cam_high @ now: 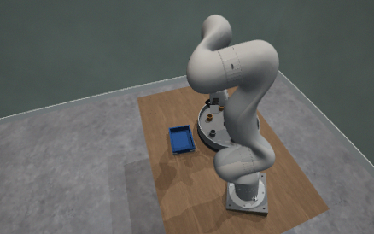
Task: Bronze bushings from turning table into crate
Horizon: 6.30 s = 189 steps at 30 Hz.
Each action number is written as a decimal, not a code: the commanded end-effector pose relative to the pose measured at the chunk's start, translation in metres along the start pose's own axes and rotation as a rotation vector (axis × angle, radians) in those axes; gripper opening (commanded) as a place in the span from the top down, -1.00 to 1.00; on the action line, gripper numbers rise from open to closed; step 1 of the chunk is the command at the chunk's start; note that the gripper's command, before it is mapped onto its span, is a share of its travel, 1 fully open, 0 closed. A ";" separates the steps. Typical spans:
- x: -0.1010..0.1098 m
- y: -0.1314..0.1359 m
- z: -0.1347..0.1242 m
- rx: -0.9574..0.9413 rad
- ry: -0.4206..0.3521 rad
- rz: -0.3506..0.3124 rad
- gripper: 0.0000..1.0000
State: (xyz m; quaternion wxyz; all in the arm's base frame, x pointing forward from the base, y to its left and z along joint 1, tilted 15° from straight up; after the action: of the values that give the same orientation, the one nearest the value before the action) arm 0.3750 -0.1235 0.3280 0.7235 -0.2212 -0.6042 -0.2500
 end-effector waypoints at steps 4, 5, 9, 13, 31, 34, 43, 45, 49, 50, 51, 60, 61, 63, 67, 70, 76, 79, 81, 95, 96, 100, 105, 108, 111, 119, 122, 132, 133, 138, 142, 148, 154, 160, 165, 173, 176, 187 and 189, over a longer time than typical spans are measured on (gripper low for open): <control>-0.019 -0.033 0.010 -0.252 0.000 -0.119 -1.00; -0.022 -0.037 0.012 -0.287 0.000 -0.133 -1.00; -0.031 -0.053 0.018 -0.427 -0.001 -0.185 -1.00; -0.041 -0.068 0.025 -0.564 -0.003 -0.231 -1.00; -0.067 -0.107 0.046 -0.949 -0.014 -0.341 -1.00; -0.067 -0.107 0.046 -0.949 -0.014 -0.341 -1.00; -0.067 -0.107 0.046 -0.949 -0.014 -0.341 0.77; -0.067 -0.107 0.046 -0.949 -0.014 -0.341 0.77; -0.067 -0.107 0.046 -0.949 -0.014 -0.341 0.77; -0.067 -0.107 0.046 -0.949 -0.014 -0.341 0.77; -0.067 -0.107 0.046 -0.949 -0.014 -0.341 0.77; -0.067 -0.107 0.046 -0.949 -0.014 -0.341 0.77; -0.067 -0.107 0.046 -0.949 -0.014 -0.341 0.77; -0.067 -0.107 0.046 -0.949 -0.014 -0.341 0.77; -0.067 -0.107 0.046 -0.949 -0.014 -0.341 0.77; -0.067 -0.107 0.046 -0.949 -0.014 -0.341 0.77; -0.067 -0.107 0.046 -0.949 -0.014 -0.341 0.69; -0.067 -0.107 0.046 -0.949 -0.014 -0.341 0.69; -0.067 -0.107 0.046 -0.949 -0.014 -0.341 0.69; -0.067 -0.107 0.046 -0.949 -0.014 -0.341 0.69; -0.067 -0.107 0.046 -0.949 -0.014 -0.341 0.69; -0.067 -0.107 0.046 -0.949 -0.014 -0.341 0.69; -0.067 -0.107 0.046 -0.949 -0.014 -0.341 0.69; -0.067 -0.107 0.046 -0.949 -0.014 -0.341 0.69; -0.067 -0.107 0.046 -0.949 -0.014 -0.341 0.69; -0.067 -0.107 0.046 -0.949 -0.014 -0.341 0.69; -0.067 -0.107 0.046 -0.949 -0.014 -0.341 0.69; -0.067 -0.107 0.046 -0.949 -0.014 -0.341 0.69; -0.067 -0.107 0.046 -0.949 -0.014 -0.341 0.69; -0.067 -0.107 0.046 -0.949 -0.014 -0.341 0.69; -0.067 -0.107 0.046 -0.949 -0.014 -0.341 0.69; -0.067 -0.107 0.046 -0.949 -0.014 -0.341 0.69; -0.067 -0.107 0.046 -0.949 -0.014 -0.341 0.69; -0.067 -0.107 0.046 -0.949 -0.014 -0.341 0.69; -0.067 -0.107 0.046 -0.949 -0.014 -0.341 0.69; -0.067 -0.107 0.046 -0.949 -0.014 -0.341 0.69; -0.067 -0.107 0.046 -0.949 -0.014 -0.341 0.69; -0.067 -0.107 0.046 -0.949 -0.014 -0.341 0.69; -0.067 -0.107 0.046 -0.949 -0.014 -0.341 0.69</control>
State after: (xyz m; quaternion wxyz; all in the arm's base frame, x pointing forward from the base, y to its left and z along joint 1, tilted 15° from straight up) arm 0.2624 -0.1719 0.2713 0.4886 -0.4258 -0.4559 -0.6100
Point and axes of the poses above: the point where the finger pads meet when closed, its own x axis back along the fingers, its own y axis across the jaws, z = x × y, the point moved 8 cm from there along x, back along the fingers, and after that the axes turned 4 degrees about x, right-handed, at the moved point
